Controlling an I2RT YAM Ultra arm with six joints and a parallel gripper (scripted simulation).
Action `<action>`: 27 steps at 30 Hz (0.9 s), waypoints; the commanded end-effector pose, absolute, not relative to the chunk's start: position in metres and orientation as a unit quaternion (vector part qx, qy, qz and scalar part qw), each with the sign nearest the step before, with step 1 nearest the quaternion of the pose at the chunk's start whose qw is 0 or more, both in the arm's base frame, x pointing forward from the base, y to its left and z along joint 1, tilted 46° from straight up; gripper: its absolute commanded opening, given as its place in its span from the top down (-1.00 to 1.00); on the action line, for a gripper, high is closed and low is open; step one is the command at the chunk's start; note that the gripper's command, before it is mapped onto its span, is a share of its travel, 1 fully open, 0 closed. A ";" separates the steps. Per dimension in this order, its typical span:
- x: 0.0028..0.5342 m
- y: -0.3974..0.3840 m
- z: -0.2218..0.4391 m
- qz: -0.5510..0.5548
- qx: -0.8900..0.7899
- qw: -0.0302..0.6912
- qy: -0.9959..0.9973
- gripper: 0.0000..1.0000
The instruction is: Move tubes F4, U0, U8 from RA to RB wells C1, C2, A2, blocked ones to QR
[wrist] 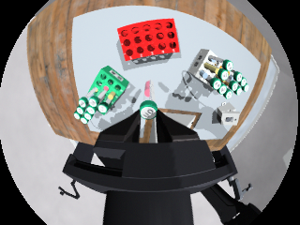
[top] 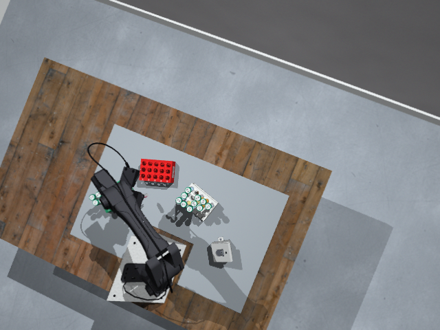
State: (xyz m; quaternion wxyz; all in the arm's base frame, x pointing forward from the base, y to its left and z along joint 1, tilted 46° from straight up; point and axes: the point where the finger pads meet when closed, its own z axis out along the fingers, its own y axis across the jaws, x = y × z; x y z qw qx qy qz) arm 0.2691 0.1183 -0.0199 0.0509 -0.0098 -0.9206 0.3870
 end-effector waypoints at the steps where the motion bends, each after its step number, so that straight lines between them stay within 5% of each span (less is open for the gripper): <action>1: 0.288 0.120 0.002 0.383 0.005 0.028 -0.924 1.00; 27: 0.298 0.117 0.008 0.364 0.238 0.118 -0.892 1.00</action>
